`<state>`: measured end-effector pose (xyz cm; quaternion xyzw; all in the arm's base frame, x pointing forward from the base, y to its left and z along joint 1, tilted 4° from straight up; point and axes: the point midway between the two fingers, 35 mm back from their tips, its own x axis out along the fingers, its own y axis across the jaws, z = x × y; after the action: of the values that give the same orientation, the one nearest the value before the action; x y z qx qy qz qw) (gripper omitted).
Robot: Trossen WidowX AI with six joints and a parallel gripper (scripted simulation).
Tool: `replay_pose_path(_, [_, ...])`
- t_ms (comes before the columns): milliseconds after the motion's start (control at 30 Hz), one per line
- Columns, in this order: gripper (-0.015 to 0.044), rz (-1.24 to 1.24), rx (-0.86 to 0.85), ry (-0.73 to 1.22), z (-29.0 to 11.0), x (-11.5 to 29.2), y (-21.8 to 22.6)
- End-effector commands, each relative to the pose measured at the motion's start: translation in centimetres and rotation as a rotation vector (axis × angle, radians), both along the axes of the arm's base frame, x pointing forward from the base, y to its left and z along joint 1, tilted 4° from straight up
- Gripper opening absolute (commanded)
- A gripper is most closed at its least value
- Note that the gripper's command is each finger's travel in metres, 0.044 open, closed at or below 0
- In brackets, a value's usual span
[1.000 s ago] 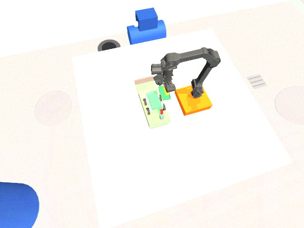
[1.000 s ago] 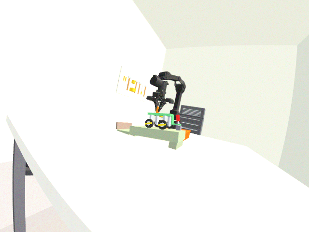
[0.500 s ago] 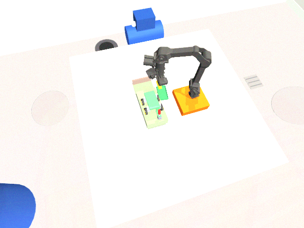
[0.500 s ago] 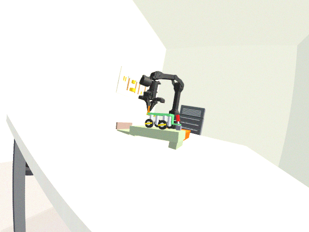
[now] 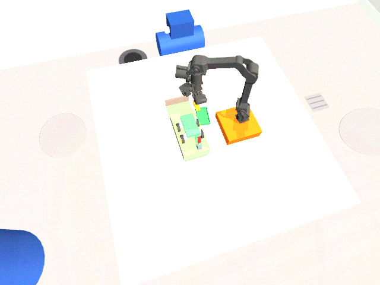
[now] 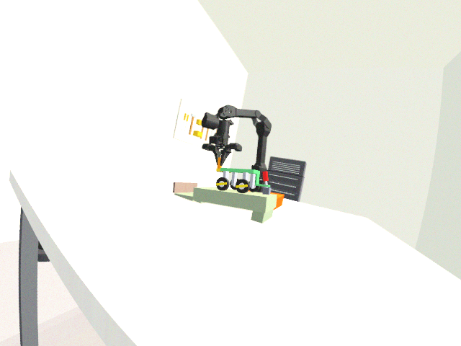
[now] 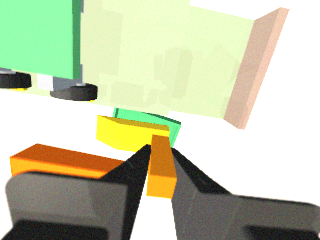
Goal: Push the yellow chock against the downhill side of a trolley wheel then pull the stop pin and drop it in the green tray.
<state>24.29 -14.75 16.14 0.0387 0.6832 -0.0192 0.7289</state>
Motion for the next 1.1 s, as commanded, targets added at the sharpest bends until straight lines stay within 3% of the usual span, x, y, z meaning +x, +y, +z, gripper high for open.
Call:
replay_pose_path(0, [0.0000,-0.002,0.010,0.002,-0.3,1.0,-0.1])
replay_pose_path(1067, [0.0000,-0.002,0.011,0.001,-5.5,2.6,-0.4])
